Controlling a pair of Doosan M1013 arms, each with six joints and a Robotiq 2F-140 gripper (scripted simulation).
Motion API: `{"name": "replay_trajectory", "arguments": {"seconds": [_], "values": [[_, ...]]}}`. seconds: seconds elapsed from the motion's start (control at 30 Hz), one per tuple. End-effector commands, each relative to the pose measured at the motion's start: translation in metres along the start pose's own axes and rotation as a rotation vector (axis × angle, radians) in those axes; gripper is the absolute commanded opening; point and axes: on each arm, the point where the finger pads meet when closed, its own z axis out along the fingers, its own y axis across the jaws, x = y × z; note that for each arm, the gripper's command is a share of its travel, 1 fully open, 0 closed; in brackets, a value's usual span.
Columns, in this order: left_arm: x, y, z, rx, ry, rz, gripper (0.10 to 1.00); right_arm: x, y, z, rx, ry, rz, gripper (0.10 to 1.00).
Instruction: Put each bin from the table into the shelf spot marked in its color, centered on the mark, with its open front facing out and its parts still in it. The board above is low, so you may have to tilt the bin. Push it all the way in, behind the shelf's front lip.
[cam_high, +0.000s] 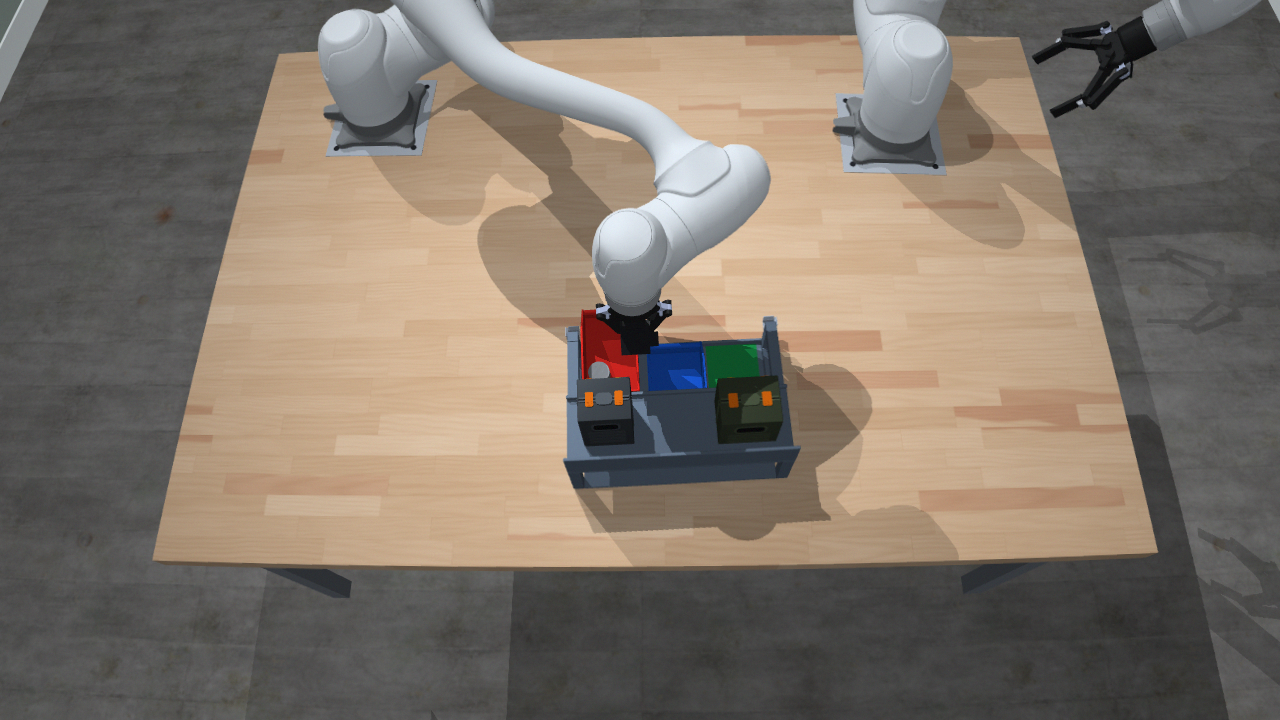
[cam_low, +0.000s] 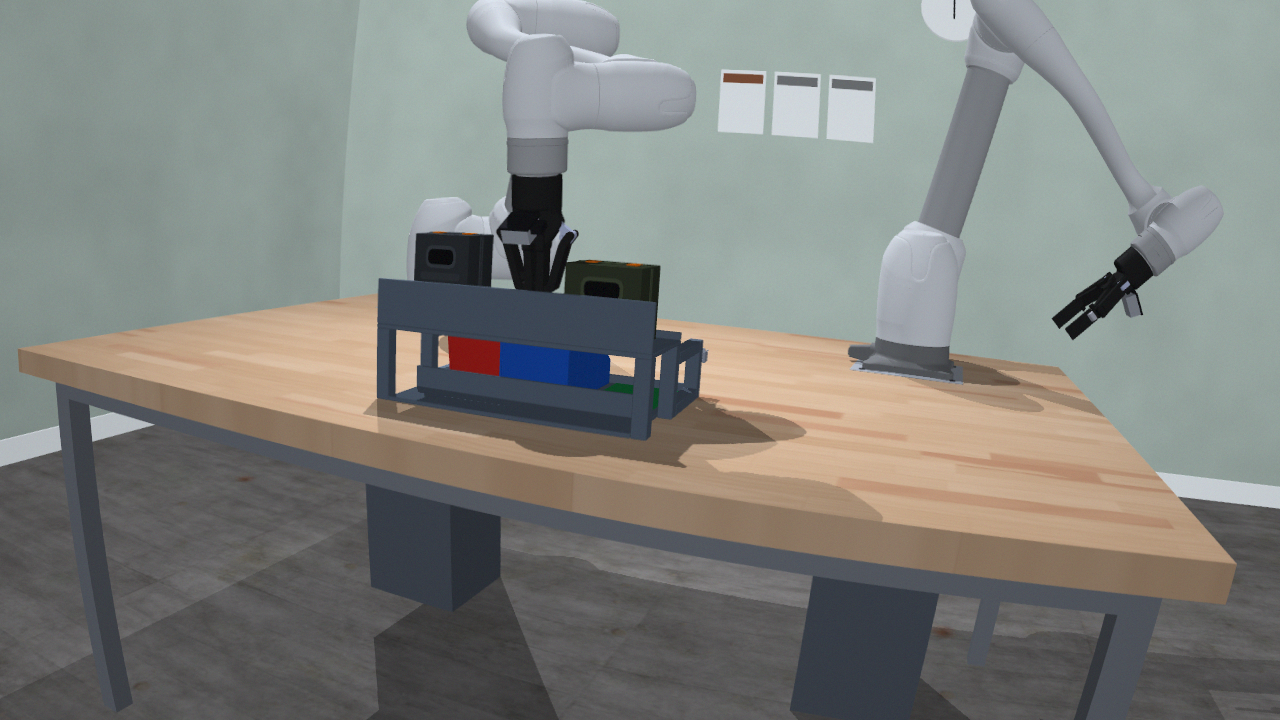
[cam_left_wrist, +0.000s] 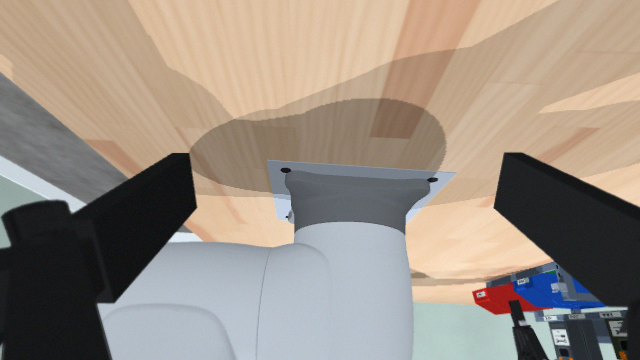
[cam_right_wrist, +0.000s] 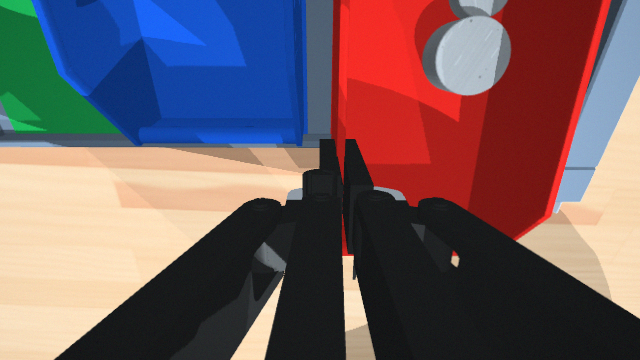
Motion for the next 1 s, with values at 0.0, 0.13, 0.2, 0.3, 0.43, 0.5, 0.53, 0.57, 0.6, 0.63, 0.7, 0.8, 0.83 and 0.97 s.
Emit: {"name": "replay_trajectory", "arguments": {"seconds": [0.0, 0.13, 0.2, 0.3, 0.43, 0.5, 0.53, 0.57, 0.6, 0.63, 0.7, 0.8, 0.83, 0.97], "values": [[0.0, -0.0001, -0.0004, 0.0, 0.001, 0.0, 1.0, -0.0001, -0.0003, -0.0012, 0.001, 0.002, 0.0, 0.099], [0.0, -0.0001, -0.0004, 0.0, 0.001, 0.0, 1.0, -0.0002, -0.0003, -0.0009, 0.001, 0.005, 0.0, 0.099], [0.0, -0.0001, -0.0004, 0.0, 0.001, 0.0, 1.0, -0.0002, -0.0003, -0.0007, 0.001, 0.006, 0.0, 0.099], [0.0, -0.0001, -0.0004, 0.0, 0.001, 0.0, 1.0, -0.0004, -0.0003, -0.0002, 0.001, 0.012, 0.0, 0.099], [0.0, -0.0001, -0.0004, 0.0, 0.001, 0.0, 1.0, -0.0007, -0.0003, 0.0007, 0.001, 0.02, 0.0, 0.099], [0.0, -0.0001, -0.0004, 0.0, 0.001, 0.0, 1.0, -0.0009, -0.0003, 0.0011, 0.001, 0.024, 0.0, 0.099], [0.0, -0.0001, -0.0004, 0.0, 0.001, 0.0, 1.0, -0.001, -0.0003, 0.0013, 0.001, 0.026, 0.0, 0.099], [0.0, -0.0001, -0.0004, 0.0, 0.001, 0.0, 1.0, -0.001, -0.0003, 0.0015, 0.001, 0.028, 0.0, 0.099], [0.0, -0.0001, -0.0004, 0.0, 0.001, 0.0, 1.0, -0.0011, -0.0003, 0.0017, 0.001, 0.03, 0.0, 0.099], [0.0, -0.0001, -0.0004, 0.0, 0.001, 0.0, 1.0, -0.0011, -0.0003, 0.0018, 0.001, 0.031, 0.0, 0.099], [0.0, -0.0001, -0.0004, 0.0, 0.001, 0.0, 1.0, -0.0012, -0.0003, 0.0019, 0.001, 0.032, 0.0, 0.099], [0.0, -0.0001, -0.0004, 0.0, 0.001, 0.0, 1.0, -0.0013, -0.0003, 0.0021, 0.001, 0.034, 0.0, 0.099], [0.0, -0.0001, -0.0004, 0.0, 0.001, 0.0, 1.0, -0.0013, -0.0003, 0.0022, 0.001, 0.035, 0.0, 0.099], [0.0, -0.0001, -0.0004, 0.0, 0.001, 0.0, 1.0, -0.0013, -0.0003, 0.0022, 0.001, 0.035, 0.0, 0.099]]}}
